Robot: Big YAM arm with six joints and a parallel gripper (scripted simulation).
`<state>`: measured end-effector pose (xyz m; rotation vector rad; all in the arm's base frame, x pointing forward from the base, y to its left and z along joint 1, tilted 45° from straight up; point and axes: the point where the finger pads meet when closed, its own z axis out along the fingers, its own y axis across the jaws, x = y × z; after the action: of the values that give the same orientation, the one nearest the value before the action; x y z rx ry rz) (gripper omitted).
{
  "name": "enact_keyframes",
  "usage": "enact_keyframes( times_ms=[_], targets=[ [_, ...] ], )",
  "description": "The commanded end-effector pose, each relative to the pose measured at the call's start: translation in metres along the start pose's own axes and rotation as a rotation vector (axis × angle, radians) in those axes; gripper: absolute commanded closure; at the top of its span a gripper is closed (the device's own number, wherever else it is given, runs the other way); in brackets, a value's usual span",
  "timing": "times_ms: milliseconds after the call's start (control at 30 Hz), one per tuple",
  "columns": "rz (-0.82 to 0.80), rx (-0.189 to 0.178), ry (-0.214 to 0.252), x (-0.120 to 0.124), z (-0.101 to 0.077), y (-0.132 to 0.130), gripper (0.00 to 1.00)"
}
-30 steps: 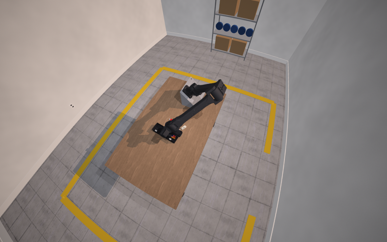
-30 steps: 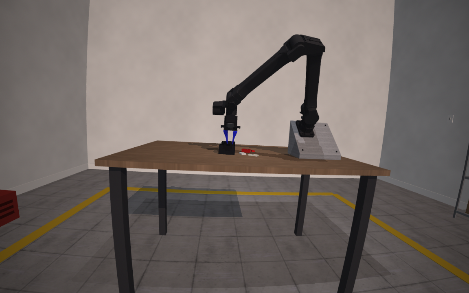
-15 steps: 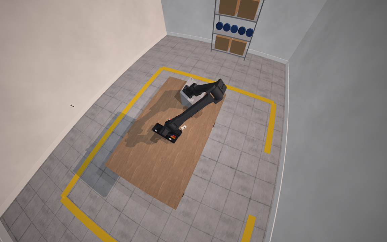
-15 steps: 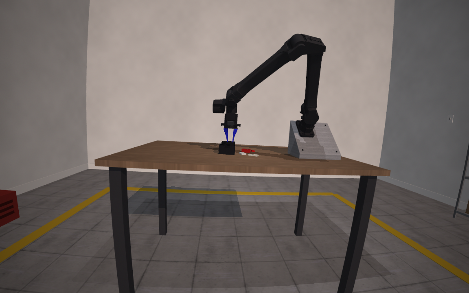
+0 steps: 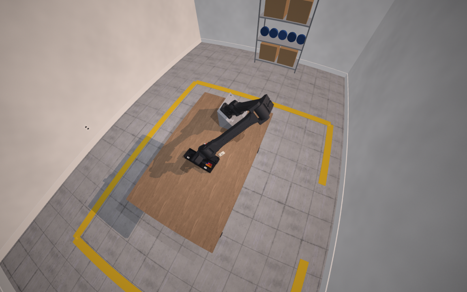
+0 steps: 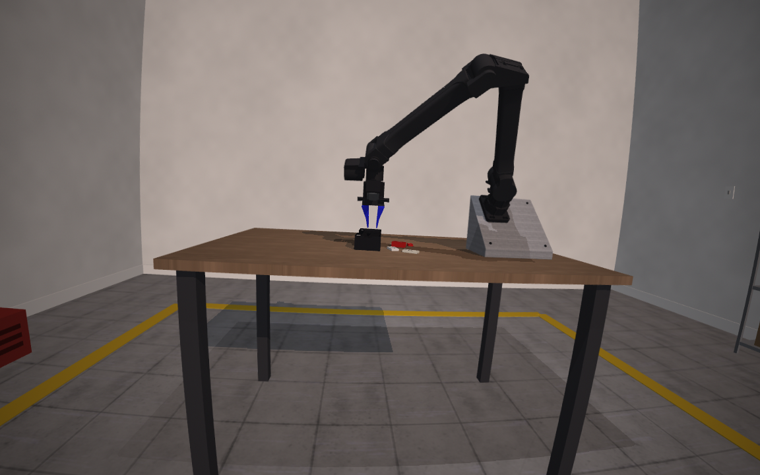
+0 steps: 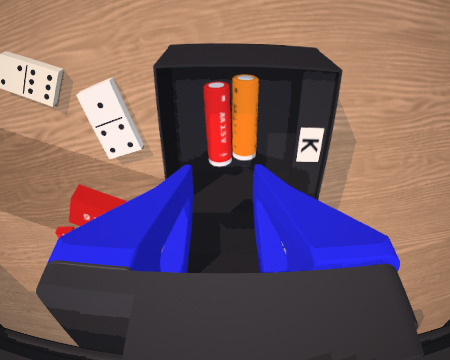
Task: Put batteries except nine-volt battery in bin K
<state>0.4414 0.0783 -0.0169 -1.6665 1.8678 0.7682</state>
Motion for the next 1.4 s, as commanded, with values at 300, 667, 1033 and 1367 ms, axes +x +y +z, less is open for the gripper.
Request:
enact_keyframes(
  times_ms=[300, 667, 1033, 1367],
  targets=[
    [-0.036, 0.047, 0.001, -0.003, -0.015, -0.025, 0.73],
    [-0.036, 0.044, 0.001, -0.004, -0.014, -0.025, 0.73],
    [-0.035, 0.04, 0.001, -0.006, -0.013, -0.024, 0.73],
    [-0.038, 0.065, 0.001, -0.009, -0.031, -0.03, 0.0]
  ],
)
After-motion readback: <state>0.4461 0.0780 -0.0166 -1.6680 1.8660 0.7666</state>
